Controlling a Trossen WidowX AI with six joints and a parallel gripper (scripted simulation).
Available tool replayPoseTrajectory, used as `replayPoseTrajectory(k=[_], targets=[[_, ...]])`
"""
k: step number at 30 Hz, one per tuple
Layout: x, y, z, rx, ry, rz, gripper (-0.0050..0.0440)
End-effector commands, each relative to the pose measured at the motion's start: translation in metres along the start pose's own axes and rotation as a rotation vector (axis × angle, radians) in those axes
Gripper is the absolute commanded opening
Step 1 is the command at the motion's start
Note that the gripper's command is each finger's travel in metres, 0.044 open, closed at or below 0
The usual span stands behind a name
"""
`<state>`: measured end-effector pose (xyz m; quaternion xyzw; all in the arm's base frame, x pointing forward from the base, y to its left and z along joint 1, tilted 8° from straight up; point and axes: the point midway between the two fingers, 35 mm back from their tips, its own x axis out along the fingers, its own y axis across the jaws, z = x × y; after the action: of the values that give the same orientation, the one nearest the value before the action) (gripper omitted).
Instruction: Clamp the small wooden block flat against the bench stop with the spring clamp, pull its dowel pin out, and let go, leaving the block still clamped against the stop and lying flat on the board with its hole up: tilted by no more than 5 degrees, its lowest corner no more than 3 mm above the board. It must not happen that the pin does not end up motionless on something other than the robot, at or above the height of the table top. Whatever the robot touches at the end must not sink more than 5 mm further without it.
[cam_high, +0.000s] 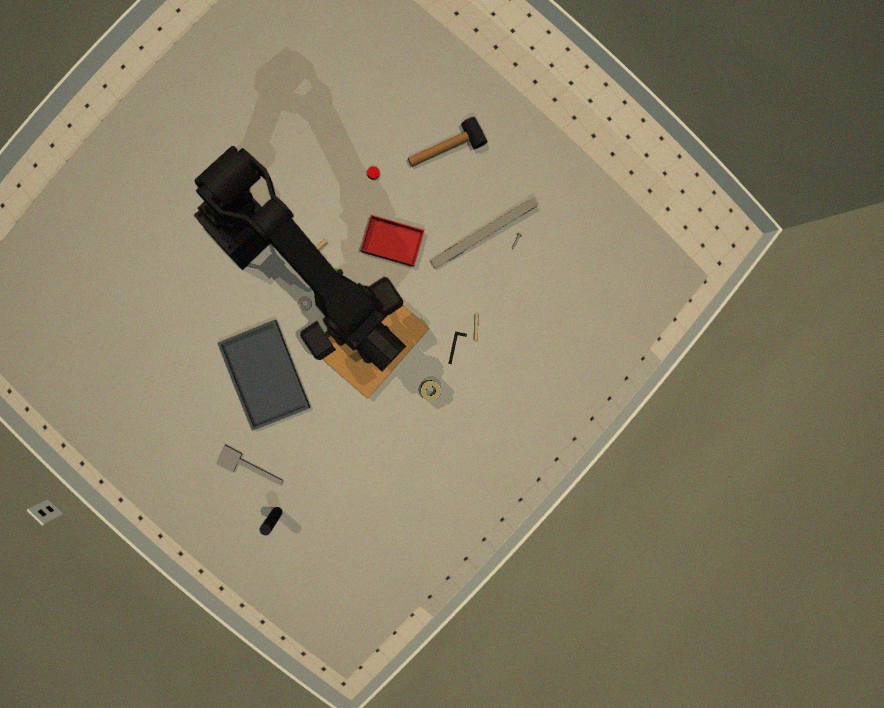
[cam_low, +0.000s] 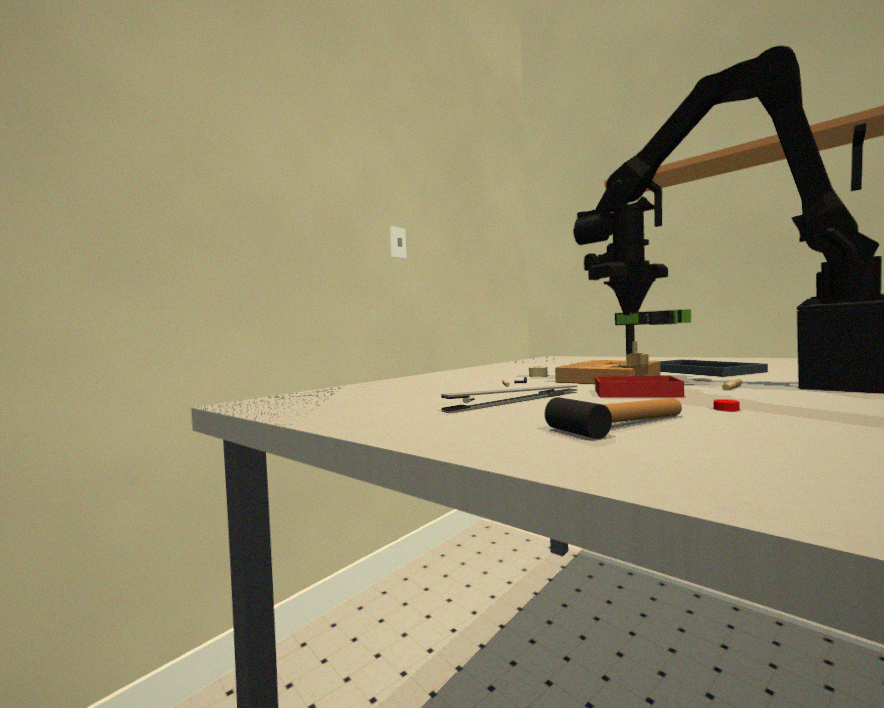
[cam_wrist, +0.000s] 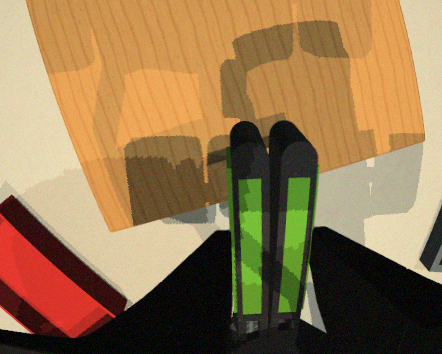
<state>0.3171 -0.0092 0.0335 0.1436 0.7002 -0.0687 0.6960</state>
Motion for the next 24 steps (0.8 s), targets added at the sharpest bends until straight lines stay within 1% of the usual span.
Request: replayPoseTrajectory(k=[1,24], targets=[[-0.002,0.004,0.001,-0.036,-0.005,0.005,0.0],[-0.002,0.016,-0.001,-0.194,-0.005,0.006,0.0]])
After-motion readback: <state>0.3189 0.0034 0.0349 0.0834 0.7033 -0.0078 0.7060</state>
